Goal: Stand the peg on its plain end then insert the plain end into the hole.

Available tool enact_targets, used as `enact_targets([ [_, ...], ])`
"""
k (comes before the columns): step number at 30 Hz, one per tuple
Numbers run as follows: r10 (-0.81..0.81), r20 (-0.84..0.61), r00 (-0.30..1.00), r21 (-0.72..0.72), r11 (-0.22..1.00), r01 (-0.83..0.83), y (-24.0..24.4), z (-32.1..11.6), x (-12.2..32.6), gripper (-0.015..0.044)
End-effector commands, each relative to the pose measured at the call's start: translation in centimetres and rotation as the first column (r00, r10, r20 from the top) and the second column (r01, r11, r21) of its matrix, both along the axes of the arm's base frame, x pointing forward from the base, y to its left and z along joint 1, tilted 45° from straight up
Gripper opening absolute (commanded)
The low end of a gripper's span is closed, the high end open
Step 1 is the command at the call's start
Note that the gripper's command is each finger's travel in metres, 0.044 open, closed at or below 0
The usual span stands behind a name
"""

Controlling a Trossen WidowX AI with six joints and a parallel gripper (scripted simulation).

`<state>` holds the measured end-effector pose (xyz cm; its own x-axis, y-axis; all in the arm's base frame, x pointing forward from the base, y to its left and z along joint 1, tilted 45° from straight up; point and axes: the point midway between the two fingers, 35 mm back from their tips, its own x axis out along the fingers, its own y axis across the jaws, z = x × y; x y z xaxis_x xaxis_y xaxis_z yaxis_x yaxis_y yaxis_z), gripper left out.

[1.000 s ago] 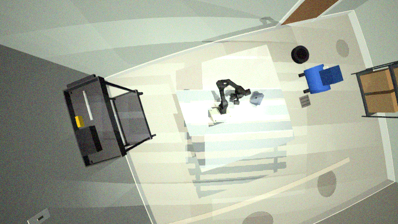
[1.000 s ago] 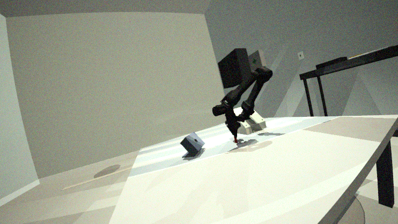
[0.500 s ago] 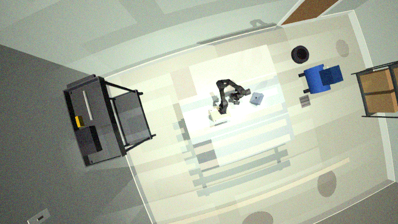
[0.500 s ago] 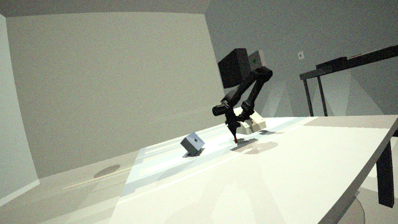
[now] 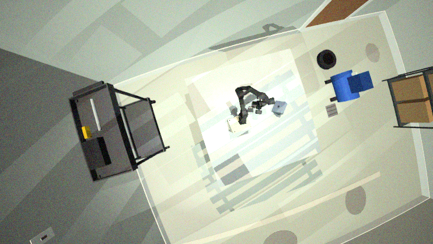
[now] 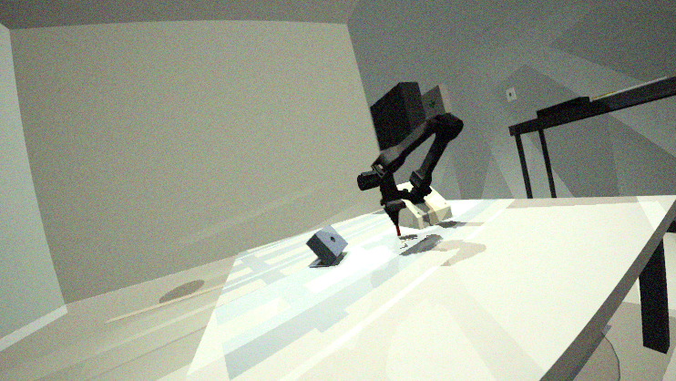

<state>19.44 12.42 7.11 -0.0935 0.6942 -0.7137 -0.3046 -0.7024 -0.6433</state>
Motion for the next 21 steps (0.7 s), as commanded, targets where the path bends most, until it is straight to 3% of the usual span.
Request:
enact_targets([
  [1,0.0,0.006,1.0,-0.005,1.0,0.0,-1.2,1.1,0.4,0.0],
  [11,-0.001,0.002,1.0,0.004,1.0,0.001,-3.7,3.5,0.6,0.0],
  [21,0.024,0.037,0.999,-0.052,0.998,-0.022,-3.9,3.1,1.0,0.0],
])
